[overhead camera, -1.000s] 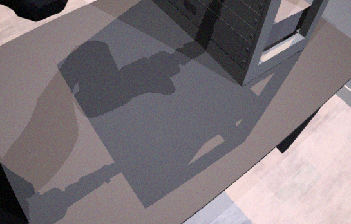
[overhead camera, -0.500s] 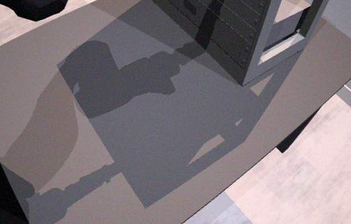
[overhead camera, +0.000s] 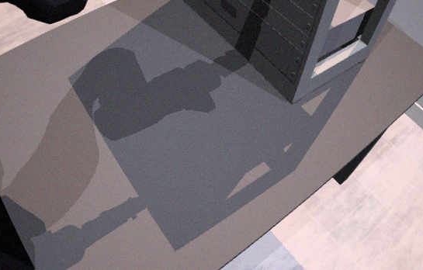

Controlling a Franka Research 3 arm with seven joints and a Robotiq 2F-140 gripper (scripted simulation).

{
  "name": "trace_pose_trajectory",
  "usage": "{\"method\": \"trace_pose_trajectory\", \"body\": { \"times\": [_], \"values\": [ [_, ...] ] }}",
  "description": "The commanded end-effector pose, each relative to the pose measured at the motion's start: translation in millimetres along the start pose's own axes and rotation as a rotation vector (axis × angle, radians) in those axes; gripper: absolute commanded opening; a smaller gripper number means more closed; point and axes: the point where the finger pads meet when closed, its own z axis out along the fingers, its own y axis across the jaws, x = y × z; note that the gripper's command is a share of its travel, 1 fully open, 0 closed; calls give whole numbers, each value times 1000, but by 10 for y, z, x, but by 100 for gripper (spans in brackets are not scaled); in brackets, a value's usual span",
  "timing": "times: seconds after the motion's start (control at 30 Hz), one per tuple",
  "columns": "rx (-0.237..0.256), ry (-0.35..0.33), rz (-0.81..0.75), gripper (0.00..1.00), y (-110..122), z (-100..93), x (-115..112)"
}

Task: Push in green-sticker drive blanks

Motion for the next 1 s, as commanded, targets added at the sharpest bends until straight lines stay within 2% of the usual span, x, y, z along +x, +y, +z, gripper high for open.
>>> {"method": "trace_pose_trajectory", "body": {
  "times": [0.0,0.97],
  "values": [
    [-1,-3,11,0,2,21,-12],
    [-1,-3,11,0,15,134,-31]
  ]
}}
